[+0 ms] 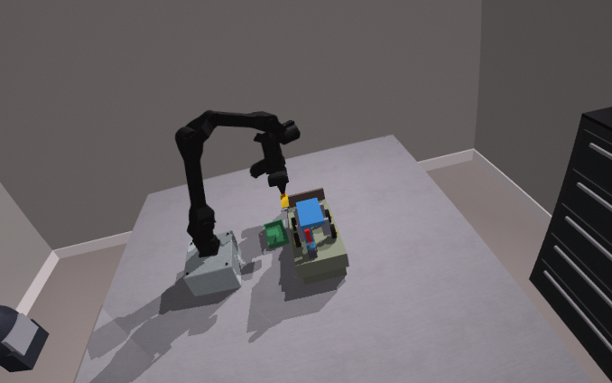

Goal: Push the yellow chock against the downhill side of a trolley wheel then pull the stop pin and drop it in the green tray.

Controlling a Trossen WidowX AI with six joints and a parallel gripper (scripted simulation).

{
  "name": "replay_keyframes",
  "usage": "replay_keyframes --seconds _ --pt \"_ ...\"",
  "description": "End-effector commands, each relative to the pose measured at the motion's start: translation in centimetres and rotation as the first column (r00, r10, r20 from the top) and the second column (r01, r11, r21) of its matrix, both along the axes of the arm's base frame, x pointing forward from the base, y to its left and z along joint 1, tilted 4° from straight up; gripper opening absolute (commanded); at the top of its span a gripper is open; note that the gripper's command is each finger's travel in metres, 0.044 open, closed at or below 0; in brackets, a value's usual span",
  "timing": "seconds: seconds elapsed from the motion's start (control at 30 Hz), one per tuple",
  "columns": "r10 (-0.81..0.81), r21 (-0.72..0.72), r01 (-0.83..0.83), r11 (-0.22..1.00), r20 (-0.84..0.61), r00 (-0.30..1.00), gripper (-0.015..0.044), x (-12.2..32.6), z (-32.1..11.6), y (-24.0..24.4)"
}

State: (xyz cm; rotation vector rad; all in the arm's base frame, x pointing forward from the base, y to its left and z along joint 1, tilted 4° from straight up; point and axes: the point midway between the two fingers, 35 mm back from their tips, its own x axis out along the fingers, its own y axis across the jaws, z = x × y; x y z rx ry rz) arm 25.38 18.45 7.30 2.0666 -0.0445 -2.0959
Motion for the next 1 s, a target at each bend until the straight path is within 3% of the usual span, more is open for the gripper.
replay_keyframes --seconds 0.0,0.97 --pt "0.003 0.003 -0.003 1.0 0.009 1.0 0.0 1.2 -0.1 0.2" --pt "0.003 0.003 -0.003 1.0 0.01 1.0 0.0 1.6 -5.4 -0.4"
